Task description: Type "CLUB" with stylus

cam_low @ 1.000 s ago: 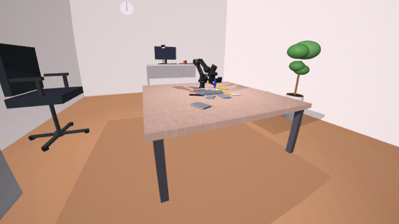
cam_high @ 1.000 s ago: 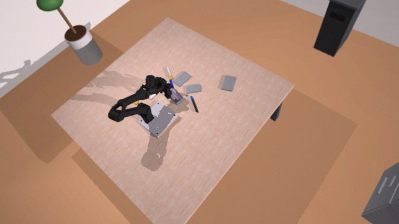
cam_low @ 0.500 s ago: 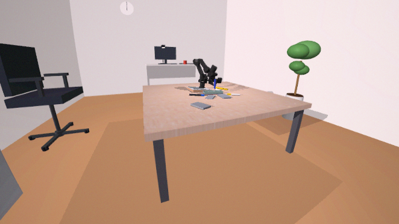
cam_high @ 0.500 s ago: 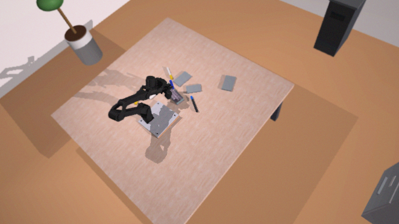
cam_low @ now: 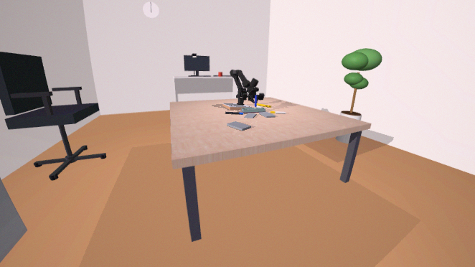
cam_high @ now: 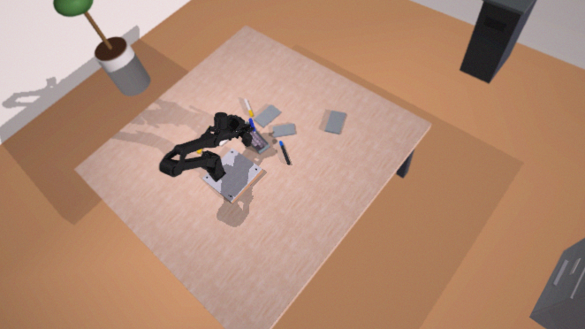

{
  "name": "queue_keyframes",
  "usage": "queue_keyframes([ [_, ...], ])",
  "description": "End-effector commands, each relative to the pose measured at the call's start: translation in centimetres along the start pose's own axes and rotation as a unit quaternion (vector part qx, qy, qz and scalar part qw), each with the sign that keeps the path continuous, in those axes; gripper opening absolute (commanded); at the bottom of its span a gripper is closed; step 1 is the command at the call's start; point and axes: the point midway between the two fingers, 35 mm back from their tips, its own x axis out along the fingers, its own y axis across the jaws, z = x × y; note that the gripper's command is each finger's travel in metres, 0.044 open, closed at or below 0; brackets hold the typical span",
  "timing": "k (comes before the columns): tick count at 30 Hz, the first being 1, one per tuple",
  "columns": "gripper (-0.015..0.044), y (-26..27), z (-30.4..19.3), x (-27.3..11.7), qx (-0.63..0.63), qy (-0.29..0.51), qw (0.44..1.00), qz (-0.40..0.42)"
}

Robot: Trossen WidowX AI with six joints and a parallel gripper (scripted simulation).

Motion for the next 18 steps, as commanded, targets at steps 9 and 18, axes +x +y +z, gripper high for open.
queue_keyframes([
  [9,0.0081,-0.06,-0.49,0.28,0.003,0.000,1.000,-0.002],
  [18,0.0081,-0.06,-0.54,0.31,0.003,0.000,1.000,-0.002],
])
